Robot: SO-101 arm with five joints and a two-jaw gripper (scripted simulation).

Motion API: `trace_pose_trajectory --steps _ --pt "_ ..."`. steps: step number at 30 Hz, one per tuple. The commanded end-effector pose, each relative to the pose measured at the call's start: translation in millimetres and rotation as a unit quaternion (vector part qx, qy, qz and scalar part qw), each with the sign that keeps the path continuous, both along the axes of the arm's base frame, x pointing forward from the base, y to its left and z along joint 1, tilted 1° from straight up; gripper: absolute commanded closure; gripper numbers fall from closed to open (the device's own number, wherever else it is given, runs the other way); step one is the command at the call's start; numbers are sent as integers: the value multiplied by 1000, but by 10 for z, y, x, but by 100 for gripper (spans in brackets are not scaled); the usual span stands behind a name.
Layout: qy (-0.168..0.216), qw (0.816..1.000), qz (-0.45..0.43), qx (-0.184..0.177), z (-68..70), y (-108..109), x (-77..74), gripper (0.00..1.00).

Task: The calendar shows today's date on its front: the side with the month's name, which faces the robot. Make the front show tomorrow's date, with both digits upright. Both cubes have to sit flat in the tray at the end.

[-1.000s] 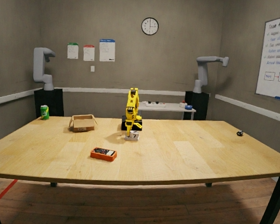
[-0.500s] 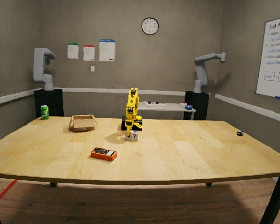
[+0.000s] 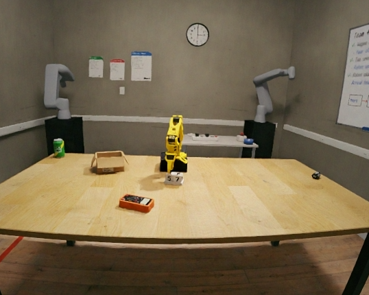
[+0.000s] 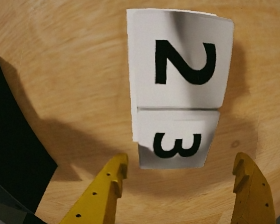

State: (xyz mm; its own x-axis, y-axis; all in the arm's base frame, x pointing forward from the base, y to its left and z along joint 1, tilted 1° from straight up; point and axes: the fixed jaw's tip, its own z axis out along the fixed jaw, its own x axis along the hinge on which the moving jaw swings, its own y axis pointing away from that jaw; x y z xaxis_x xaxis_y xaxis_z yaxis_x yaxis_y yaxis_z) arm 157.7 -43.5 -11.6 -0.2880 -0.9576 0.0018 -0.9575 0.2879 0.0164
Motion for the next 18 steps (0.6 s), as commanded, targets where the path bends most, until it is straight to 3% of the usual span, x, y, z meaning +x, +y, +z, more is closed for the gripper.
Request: trace_pose_trajectory --steps 1,7,18 --pt "-8 1000 -2 -2 170 8 24 64" --pt "-8 1000 -2 -2 288 14 4 64" --pt "-8 1000 -2 -2 300 14 2 64"
